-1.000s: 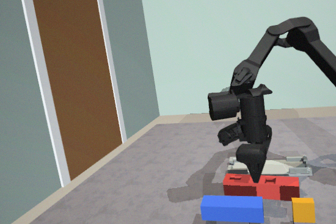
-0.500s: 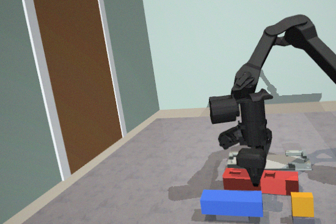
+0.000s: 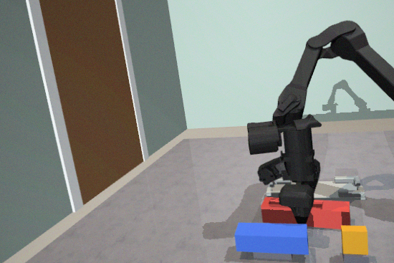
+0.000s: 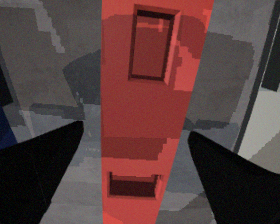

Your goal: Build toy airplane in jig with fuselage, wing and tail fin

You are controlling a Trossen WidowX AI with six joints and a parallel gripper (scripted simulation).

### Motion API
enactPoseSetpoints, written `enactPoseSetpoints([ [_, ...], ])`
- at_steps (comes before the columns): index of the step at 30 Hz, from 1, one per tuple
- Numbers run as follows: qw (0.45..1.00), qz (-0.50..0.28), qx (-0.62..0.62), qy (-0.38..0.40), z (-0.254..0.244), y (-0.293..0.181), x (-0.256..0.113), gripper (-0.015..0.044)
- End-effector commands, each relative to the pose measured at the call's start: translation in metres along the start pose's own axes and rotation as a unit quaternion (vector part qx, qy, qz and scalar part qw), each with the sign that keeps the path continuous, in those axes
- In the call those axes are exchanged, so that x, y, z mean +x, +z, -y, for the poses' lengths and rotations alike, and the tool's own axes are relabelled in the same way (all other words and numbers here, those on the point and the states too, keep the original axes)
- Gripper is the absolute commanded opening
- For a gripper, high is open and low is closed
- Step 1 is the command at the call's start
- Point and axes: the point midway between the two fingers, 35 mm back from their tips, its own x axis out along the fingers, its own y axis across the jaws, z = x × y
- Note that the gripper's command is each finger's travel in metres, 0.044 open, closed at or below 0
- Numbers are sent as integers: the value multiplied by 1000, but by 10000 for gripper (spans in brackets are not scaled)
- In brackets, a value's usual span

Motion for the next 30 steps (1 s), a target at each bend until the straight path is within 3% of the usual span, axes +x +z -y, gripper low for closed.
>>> enactPoseSetpoints([
  [1,1000,-1,-6,-2,0,-2,2,361],
  [8,1000,-1,-6,-2,0,-2,2,177],
  [14,1000,-1,-6,-2,0,-2,2,138],
  [19,1000,0,-6,-1,-1,0,-5,6],
  [30,1000,0,-6,4,-5,5,-36,0],
])
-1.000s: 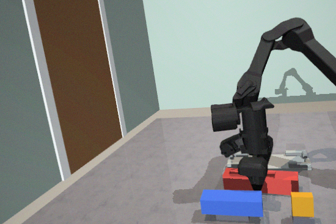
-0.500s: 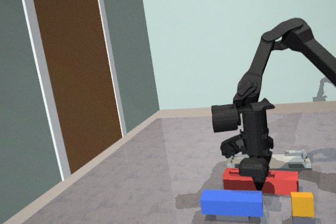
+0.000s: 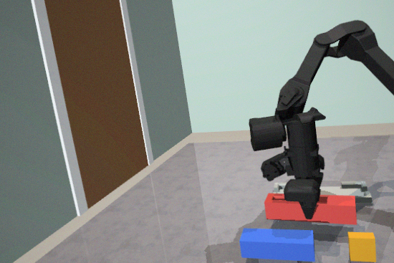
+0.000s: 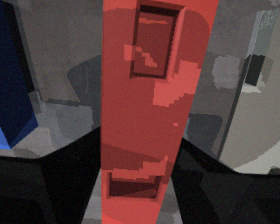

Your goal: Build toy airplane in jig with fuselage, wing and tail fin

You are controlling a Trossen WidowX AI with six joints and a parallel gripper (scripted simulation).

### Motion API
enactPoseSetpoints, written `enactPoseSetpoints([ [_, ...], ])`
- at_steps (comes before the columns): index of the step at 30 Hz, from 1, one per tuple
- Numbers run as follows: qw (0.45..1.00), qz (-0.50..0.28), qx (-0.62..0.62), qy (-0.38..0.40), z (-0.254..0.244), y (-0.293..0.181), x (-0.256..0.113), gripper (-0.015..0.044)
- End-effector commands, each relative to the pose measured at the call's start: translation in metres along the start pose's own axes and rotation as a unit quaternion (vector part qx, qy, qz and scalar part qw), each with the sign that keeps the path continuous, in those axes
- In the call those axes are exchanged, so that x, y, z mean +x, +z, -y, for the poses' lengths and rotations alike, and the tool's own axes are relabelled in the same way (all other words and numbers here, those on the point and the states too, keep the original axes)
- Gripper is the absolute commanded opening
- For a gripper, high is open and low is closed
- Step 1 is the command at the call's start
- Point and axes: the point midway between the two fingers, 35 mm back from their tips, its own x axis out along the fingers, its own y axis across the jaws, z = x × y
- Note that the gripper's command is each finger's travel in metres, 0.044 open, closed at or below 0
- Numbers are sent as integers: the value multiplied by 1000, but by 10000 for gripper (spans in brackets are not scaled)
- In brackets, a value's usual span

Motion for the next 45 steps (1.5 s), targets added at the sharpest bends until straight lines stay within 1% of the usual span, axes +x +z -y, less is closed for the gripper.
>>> enactPoseSetpoints([
  [1,1000,6,7,5,-1,5,-15,0],
  [29,1000,5,7,3,2,-2,-102,0],
  [34,1000,5,6,3,4,-2,-103,0],
  [45,1000,4,-13,12,34,6,-89,0],
])
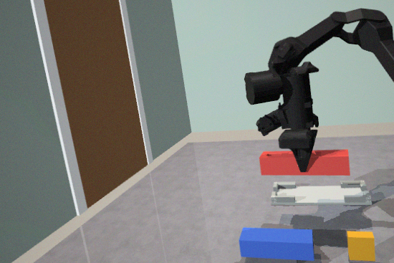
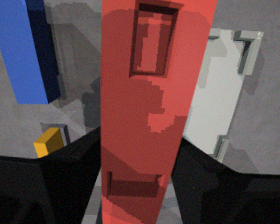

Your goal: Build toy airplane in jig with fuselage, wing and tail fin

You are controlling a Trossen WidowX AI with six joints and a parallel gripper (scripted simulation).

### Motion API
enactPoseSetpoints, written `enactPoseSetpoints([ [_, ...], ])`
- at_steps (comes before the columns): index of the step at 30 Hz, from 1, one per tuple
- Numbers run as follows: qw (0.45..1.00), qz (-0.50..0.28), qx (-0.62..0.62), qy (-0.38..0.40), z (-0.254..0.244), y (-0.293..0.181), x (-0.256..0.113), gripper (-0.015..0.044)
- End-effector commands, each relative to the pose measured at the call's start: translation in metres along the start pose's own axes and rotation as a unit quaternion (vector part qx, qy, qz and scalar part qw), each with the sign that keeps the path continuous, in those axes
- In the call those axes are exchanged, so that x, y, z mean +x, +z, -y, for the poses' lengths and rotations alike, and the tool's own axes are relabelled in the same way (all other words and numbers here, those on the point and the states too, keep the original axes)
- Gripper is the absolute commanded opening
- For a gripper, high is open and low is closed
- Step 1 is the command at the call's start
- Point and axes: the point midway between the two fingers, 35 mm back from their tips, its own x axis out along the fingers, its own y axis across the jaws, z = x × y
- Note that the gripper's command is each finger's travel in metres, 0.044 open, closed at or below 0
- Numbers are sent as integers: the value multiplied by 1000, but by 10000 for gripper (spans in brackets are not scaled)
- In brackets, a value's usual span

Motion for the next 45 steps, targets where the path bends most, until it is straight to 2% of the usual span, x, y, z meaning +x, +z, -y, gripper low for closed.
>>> enactPoseSetpoints([
  [1,1000,4,-9,3,12,2,3,0],
  [43,998,4,-69,-13,127,-10,52,0],
  [45,998,4,-69,-13,127,-10,53,53],
])
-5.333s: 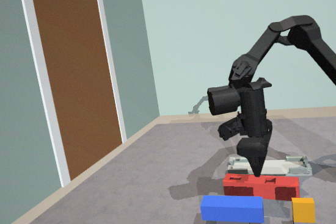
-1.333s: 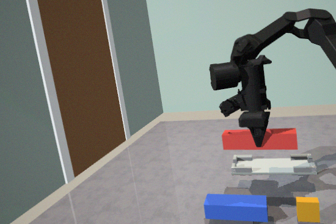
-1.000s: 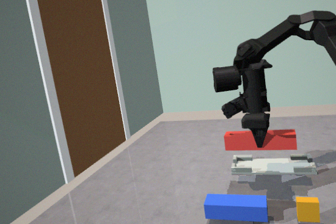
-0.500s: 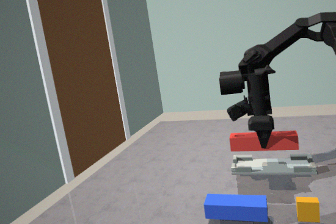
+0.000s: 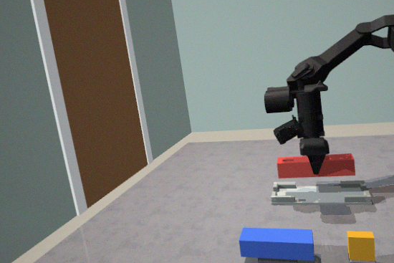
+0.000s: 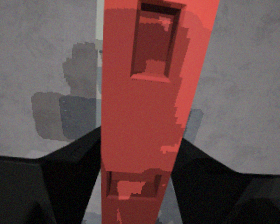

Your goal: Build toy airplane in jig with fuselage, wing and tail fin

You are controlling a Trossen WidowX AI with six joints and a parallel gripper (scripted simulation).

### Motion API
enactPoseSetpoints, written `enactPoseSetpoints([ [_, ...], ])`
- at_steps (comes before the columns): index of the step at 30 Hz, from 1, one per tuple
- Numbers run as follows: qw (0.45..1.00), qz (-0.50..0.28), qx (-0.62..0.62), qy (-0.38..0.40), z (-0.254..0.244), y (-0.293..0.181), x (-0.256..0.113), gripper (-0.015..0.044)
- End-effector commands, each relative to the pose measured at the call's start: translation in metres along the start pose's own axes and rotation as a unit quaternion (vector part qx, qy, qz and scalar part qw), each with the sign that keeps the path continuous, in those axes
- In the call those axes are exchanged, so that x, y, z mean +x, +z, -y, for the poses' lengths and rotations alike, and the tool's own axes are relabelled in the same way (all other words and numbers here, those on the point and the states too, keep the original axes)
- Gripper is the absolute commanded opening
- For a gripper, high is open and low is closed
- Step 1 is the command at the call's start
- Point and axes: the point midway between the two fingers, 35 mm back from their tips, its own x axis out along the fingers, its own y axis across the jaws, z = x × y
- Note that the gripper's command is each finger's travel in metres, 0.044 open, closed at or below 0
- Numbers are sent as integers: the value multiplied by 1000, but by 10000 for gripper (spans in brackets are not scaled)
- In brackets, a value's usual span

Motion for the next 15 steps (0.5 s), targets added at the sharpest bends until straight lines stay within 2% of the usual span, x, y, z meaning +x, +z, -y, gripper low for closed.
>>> enactPoseSetpoints([
  [1,1000,4,-5,-2,2,-1,-1,79],
  [6,1000,4,-5,-2,2,-1,-1,195],
  [15,1000,4,-5,-2,2,-1,-1,195],
])
